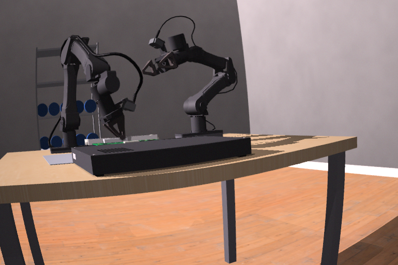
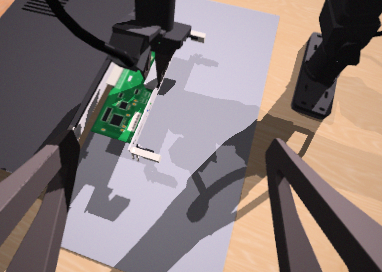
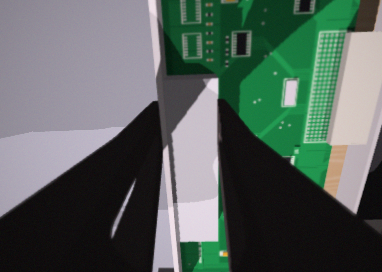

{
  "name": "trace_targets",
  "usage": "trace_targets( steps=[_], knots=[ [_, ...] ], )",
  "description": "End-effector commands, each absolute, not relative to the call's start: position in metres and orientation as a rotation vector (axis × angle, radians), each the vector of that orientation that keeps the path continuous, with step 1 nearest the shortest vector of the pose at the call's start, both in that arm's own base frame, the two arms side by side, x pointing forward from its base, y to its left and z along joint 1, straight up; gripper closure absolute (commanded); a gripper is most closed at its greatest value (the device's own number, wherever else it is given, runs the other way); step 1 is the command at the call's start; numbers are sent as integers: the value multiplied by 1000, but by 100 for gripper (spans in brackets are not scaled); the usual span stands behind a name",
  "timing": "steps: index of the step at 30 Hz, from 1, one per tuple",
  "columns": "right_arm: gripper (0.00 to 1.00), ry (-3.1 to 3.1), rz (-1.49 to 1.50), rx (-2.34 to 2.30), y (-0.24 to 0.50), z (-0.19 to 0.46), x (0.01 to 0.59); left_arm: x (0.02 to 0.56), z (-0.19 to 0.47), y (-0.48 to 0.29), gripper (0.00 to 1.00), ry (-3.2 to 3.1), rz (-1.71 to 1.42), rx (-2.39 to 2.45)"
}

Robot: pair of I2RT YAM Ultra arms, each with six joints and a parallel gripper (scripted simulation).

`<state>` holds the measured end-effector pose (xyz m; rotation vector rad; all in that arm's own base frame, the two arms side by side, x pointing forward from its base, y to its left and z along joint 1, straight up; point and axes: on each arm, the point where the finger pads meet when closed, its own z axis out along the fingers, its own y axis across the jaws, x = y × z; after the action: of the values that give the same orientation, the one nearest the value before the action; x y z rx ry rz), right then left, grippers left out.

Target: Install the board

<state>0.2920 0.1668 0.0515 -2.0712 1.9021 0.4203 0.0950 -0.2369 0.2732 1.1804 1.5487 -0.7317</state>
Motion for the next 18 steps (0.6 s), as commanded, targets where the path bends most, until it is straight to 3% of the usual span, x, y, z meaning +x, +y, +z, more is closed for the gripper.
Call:
trace_targets(
  steps=[1, 18],
  knots=[
    [82, 1810, 406, -2045, 181, 62, 314, 92, 291, -232, 0, 1516, -752, 1149],
    [82, 1835, 410, -2038, 178, 56, 322, 92, 291, -232, 0, 1516, -752, 1149]
  ],
)
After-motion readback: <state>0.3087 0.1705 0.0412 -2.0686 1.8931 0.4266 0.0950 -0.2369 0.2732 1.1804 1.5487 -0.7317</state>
